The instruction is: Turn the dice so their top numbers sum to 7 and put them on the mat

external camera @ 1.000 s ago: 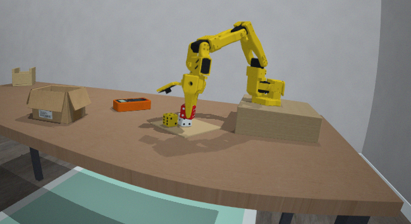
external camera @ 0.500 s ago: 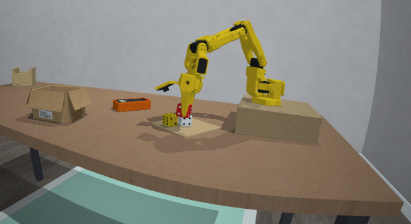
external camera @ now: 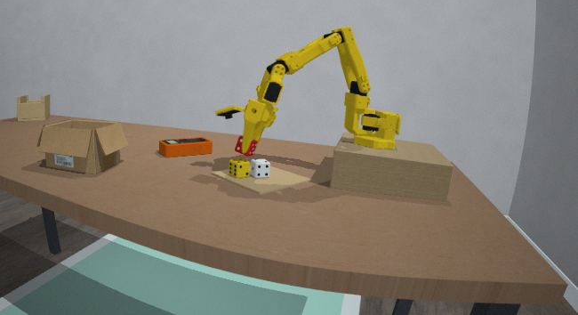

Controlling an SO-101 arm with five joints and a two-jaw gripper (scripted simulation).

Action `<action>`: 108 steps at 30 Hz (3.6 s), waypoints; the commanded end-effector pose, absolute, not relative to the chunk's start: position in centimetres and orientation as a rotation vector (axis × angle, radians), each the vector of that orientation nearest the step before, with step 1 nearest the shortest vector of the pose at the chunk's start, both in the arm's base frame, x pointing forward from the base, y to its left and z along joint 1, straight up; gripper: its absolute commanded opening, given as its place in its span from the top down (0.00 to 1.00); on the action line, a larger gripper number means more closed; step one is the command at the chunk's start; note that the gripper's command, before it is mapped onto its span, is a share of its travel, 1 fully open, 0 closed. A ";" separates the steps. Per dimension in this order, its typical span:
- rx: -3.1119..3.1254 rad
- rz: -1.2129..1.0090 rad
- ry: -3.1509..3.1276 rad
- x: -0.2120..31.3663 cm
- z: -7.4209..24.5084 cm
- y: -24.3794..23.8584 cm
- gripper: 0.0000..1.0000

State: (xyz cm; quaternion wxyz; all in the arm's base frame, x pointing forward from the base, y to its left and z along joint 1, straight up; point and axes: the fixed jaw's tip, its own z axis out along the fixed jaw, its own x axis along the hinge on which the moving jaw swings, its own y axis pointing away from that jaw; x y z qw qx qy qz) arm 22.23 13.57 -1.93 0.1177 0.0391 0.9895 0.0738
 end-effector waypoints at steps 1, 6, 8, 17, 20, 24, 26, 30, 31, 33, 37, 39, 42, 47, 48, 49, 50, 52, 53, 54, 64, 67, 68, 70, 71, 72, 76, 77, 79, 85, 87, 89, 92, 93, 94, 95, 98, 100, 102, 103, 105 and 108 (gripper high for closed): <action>0.144 0.243 2.811 23.2 -1.7 11.7 1.00; 0.158 0.243 2.784 23.5 -1.6 10.9 1.00; 0.158 0.243 2.783 23.5 -1.6 10.9 1.00; 0.169 0.245 2.745 23.9 -1.8 10.0 1.00; 0.185 0.244 2.689 24.5 -2.1 8.8 1.00; 0.210 0.225 2.586 25.2 -2.3 6.4 1.00; 0.217 0.216 2.557 25.4 -2.3 5.8 1.00; 0.235 0.182 2.475 25.6 -2.2 3.8 1.00; 0.241 0.169 2.450 25.6 -2.2 3.2 1.00; 0.250 0.144 2.406 25.5 -2.1 2.1 1.00; 0.261 0.107 2.349 25.4 -1.8 0.7 1.00; 0.263 0.098 2.337 25.3 -1.8 0.5 1.00; 0.264 0.095 2.334 25.3 -1.8 0.4 1.00; 0.264 0.095 2.333 25.3 -1.8 0.3 1.00; 0.265 0.094 2.331 25.3 -1.8 0.3 1.00; 0.266 0.092 2.329 25.3 -1.8 0.2 1.00; 0.268 0.090 2.326 25.3 -1.8 0.2 1.00; 0.273 0.084 2.317 25.4 -1.8 -0.1 1.00; 0.277 0.079 2.310 25.4 -1.9 -0.3 1.00; 0.281 0.074 2.303 25.4 -1.9 -0.5 1.00; 0.332 -0.001 2.207 25.5 -2.2 -3.1 1.00; 0.356 -0.043 2.160 25.3 -2.3 -4.4 1.00; 0.364 -0.058 2.143 25.2 -2.3 -4.8 1.00; 0.380 -0.090 2.111 25.0 -2.4 -5.7 1.00; 0.387 -0.106 2.095 24.8 -2.4 -6.1 1.00; 0.394 -0.121 2.080 24.7 -2.4 -6.5 1.00; 0.420 -0.182 2.023 24.1 -2.3 -8.0 1.00; 0.420 -0.182 2.023 24.1 -2.3 -8.0 1.00; 0.425 -0.195 2.011 23.9 -2.3 -8.3 1.00; 0.447 -0.255 1.960 23.1 -2.1 -9.6 1.00; 0.450 -0.265 1.951 23.0 -2.1 -9.8 1.00; 0.452 -0.271 1.946 22.9 -2.1 -9.9 1.00; 0.453 -0.274 1.944 22.9 -2.1 -9.9 1.00; 0.453 -0.274 1.944 22.9 -2.1 -9.9 1.00; 0.453 -0.274 1.944 22.9 -2.1 -9.9 1.00; 0.453 -0.274 1.944 22.9 -2.1 -9.9 1.00; 0.453 -0.274 1.944 22.9 -2.1 -9.9 1.00; 0.453 -0.274 1.944 22.9 -2.1 -9.9 1.00; 0.453 -0.274 1.944 22.9 -2.1 -9.9 1.00; 0.453 -0.274 1.944 22.9 -2.1 -9.9 1.00; 0.453 -0.274 1.944 22.9 -2.1 -9.9 1.00; 0.453 -0.274 1.944 22.9 -2.1 -9.9 1.00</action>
